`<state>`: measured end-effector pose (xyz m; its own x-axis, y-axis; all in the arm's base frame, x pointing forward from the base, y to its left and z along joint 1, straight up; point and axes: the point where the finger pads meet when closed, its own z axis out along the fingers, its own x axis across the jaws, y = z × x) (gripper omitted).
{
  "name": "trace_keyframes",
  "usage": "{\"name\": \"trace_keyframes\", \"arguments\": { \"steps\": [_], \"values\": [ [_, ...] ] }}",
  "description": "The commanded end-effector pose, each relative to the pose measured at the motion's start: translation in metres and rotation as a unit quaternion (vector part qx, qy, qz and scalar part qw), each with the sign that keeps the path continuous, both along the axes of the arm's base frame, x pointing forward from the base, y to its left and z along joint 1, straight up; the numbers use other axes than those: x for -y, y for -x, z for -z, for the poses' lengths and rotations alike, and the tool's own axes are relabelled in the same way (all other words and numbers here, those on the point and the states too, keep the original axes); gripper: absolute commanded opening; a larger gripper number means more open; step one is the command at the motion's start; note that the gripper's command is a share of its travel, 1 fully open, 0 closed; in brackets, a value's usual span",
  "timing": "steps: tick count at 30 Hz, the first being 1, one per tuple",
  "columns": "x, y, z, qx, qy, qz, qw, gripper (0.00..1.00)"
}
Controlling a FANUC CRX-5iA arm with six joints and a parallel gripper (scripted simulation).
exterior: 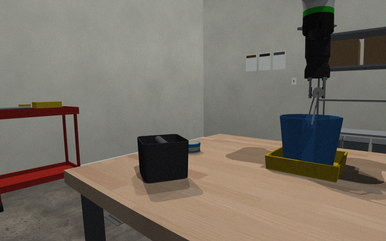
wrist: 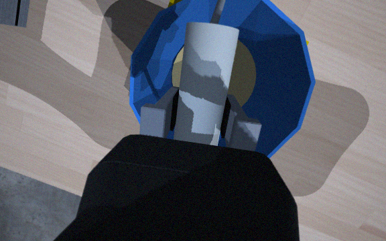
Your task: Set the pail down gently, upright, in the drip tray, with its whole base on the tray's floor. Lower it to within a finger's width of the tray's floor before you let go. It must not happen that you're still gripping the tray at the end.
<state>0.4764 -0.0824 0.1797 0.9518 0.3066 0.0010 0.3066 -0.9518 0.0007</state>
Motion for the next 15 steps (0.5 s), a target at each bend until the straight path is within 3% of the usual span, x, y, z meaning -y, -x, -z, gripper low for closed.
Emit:
{"name": "trace_keyframes", "arguments": {
  "steps": [1, 15],
  "values": [
    [0.0003, -0.0006, 0.0006, 0.001, 0.000, 0.000, 1.000, 0.00],
    [0.0003, -0.0006, 0.0048, 0.001, 0.000, 0.000, 1.000, 0.00]
  ]
}}
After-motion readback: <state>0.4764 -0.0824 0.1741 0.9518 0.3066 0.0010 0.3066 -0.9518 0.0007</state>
